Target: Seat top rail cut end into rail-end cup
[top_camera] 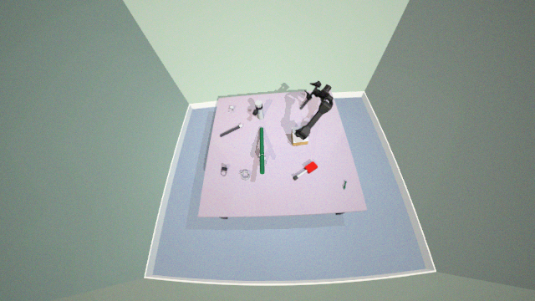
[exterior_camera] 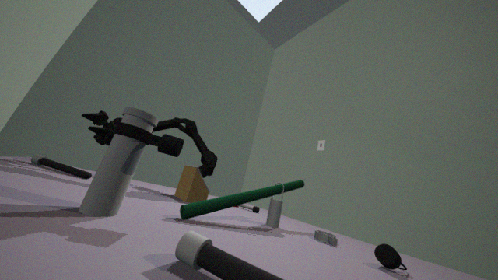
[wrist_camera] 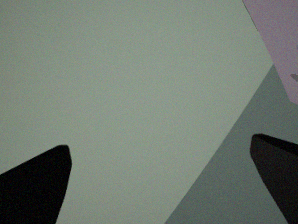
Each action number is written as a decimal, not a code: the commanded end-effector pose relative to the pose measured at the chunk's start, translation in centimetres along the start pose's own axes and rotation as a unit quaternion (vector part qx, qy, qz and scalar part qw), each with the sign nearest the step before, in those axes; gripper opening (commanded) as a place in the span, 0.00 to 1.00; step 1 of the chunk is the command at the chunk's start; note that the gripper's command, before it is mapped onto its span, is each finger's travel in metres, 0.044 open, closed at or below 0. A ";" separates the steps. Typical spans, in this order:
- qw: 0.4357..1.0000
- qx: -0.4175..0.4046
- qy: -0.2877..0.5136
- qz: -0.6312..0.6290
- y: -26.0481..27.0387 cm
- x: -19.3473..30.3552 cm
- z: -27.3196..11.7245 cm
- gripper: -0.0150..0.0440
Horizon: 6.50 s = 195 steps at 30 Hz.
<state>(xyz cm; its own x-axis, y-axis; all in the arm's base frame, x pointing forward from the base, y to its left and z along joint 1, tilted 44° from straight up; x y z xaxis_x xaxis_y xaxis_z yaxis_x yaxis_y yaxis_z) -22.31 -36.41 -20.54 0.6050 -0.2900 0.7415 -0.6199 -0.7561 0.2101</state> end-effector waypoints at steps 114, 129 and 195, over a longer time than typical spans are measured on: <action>-0.522 -0.071 0.483 -0.699 -38.1 40.6 13.3 1.00; -0.522 -0.072 0.483 -0.700 -40.0 39.6 14.6 1.00; -0.552 -0.144 0.493 -0.657 -41.8 37.4 14.9 0.25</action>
<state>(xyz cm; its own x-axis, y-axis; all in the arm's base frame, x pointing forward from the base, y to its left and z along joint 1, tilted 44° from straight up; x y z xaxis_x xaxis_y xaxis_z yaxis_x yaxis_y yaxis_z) 34.14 -24.40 -11.15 -0.2376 -0.7616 -0.6029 -0.8225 0.4879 -0.2923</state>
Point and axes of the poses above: the point midway between the two fingers, 35 mm back from their tips, its own z axis out along the fingers, its own y axis across the jaws, x = y × z, the point moved 2 cm from there along -z, back along the fingers, and after that the axes turned 10 degrees about -z, right-handed, at the moved point
